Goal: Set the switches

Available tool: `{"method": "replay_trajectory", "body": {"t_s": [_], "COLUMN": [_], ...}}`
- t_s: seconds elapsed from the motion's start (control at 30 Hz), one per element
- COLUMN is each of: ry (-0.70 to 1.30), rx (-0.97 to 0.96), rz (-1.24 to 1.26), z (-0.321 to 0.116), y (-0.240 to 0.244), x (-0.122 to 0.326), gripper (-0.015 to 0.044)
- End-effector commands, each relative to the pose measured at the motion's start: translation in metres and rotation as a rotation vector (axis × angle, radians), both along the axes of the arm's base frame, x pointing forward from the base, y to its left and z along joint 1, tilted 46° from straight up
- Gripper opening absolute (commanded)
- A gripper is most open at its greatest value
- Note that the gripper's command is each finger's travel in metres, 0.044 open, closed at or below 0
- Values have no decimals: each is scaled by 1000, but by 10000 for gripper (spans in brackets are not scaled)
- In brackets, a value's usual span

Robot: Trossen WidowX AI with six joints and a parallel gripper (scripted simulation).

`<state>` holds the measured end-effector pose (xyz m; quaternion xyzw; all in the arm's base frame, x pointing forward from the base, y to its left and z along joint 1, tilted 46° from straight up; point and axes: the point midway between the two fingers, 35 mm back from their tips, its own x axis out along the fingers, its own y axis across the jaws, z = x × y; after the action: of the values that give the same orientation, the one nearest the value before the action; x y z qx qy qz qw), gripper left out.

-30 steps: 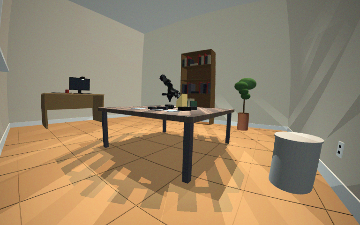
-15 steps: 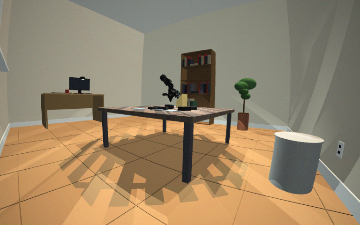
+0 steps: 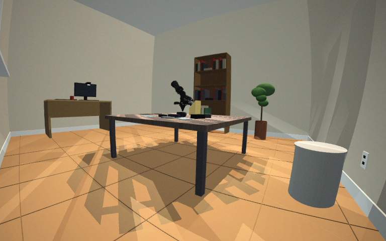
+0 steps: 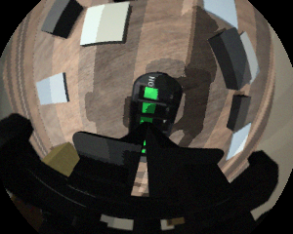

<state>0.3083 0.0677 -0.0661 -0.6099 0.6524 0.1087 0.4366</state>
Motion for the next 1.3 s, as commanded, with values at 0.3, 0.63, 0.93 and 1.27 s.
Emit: {"method": "replay_trajectory", "body": {"t_s": [0.3,0.63,0.93,1.27], "ry": [8,8,8,8], "rx": [-10,-10,-10,-8], "rz": [4,4,4,4], "z": [-12,-12,-12,19], "y": [-15,-15,-15,17], "x": [-1,-1,-1,-6], "gripper": [0,0,0,0]}}
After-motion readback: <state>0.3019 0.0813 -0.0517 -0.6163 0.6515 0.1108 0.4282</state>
